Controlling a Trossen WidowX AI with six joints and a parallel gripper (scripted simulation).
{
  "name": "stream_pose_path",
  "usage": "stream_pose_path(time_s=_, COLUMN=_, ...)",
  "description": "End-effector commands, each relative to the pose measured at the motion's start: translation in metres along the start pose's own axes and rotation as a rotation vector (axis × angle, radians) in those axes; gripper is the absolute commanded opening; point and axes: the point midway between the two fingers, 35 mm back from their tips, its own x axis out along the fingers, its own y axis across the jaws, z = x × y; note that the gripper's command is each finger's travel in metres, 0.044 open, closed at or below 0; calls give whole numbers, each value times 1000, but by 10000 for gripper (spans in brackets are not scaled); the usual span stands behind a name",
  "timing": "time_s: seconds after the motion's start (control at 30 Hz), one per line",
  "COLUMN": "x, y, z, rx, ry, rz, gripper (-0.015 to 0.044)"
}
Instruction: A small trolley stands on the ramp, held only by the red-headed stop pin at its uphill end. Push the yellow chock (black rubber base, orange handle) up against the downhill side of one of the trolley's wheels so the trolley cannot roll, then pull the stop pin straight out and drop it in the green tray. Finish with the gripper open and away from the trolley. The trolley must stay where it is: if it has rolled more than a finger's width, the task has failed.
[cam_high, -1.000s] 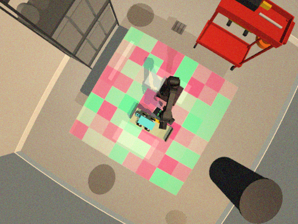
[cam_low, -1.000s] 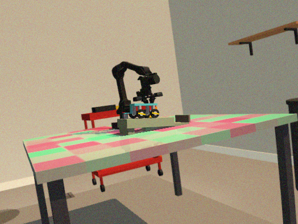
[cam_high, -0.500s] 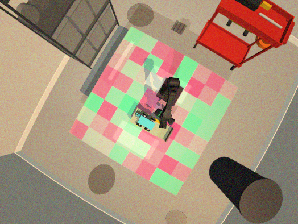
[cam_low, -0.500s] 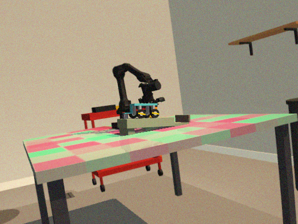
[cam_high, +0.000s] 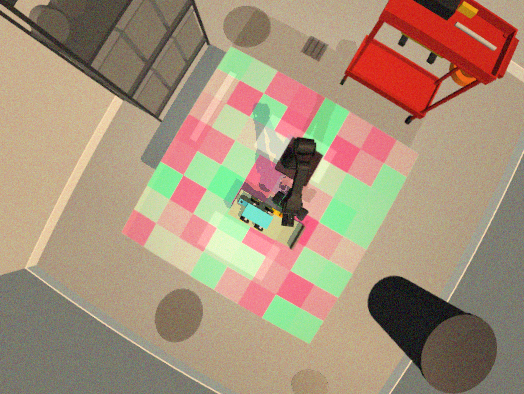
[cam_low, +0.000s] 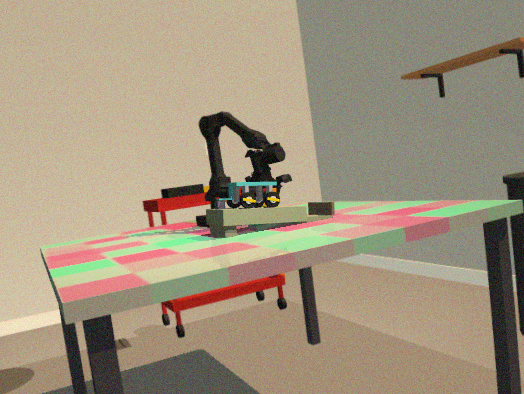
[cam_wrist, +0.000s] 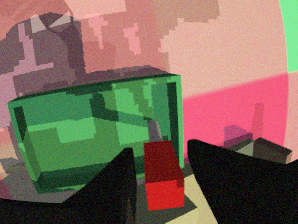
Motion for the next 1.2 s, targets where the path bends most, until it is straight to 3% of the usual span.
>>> stream_pose_path(time_s=0.0, x=0, y=3, z=0, rx=-1, ry=0, rz=-5, gripper=190)
stream_pose_path(time_s=1.17, x=9, y=28, z=0, rx=-1, ry=0, rz=-3, gripper=190)
